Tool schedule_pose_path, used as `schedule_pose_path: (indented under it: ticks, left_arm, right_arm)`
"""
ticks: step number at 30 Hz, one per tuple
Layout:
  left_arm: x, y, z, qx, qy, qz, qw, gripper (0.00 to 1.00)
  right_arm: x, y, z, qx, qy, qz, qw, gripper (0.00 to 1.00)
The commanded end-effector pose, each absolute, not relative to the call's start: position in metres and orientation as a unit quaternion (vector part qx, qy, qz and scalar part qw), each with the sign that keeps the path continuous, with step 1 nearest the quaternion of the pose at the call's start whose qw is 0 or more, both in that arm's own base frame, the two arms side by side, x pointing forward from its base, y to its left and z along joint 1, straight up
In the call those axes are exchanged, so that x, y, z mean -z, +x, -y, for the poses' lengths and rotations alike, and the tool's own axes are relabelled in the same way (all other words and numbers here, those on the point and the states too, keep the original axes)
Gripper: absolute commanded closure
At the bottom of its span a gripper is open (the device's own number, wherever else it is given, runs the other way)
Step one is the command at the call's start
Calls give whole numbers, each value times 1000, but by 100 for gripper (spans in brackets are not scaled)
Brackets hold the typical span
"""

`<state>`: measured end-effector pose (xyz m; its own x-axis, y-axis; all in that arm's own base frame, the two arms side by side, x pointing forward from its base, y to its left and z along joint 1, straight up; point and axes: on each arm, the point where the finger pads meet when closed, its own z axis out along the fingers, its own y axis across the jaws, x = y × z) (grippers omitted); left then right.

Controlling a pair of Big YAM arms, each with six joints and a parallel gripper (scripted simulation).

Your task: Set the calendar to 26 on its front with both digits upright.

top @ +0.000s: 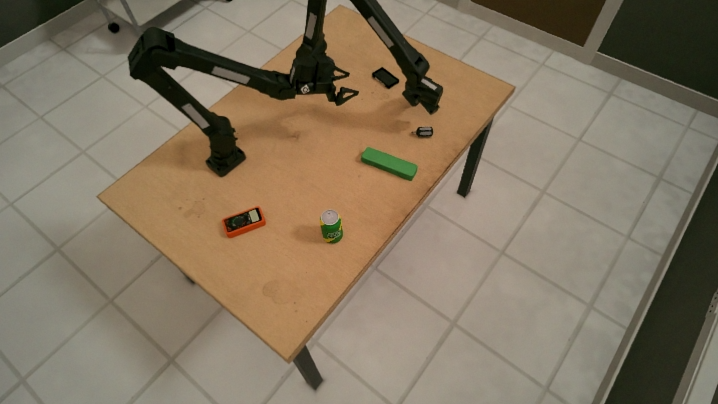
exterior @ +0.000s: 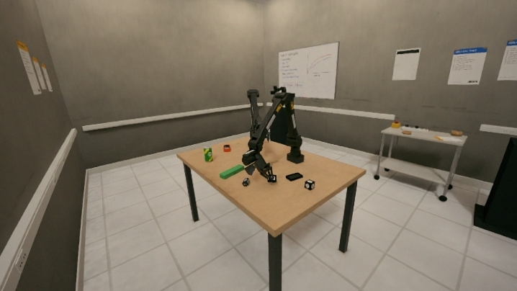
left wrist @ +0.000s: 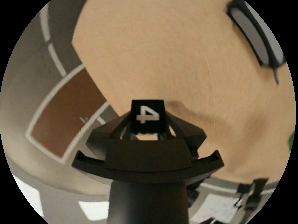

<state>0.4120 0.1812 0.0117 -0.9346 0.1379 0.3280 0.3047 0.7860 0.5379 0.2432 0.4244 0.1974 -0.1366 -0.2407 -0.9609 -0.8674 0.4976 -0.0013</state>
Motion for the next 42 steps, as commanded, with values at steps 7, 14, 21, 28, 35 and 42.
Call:
schedule_pose_path:
  ticks: [7,14,21,28,35,42]
  left_arm:
    - [-7,416,-187,242,-298,899,210,60]
    - [-1,409,-183,171,-429,850,254,60]
    - [1,406,-182,140,-469,831,266,60]
    - [2,407,-179,144,-457,837,263,60]
    - [9,404,-179,142,-458,836,267,60]
    - [12,405,-178,145,-457,837,264,60]
  right_arm:
    - [-202,243,-427,-304,-400,-689,522,0]
    - [-202,243,-427,-304,-400,-689,522,0]
    - [-202,243,-427,-304,-400,-689,522,0]
    - [-202,243,-427,-304,-400,-689,522,0]
    - [-202,243,-427,-304,-400,-689,522,0]
    - [-202,243,-427,-304,-400,-689,522,0]
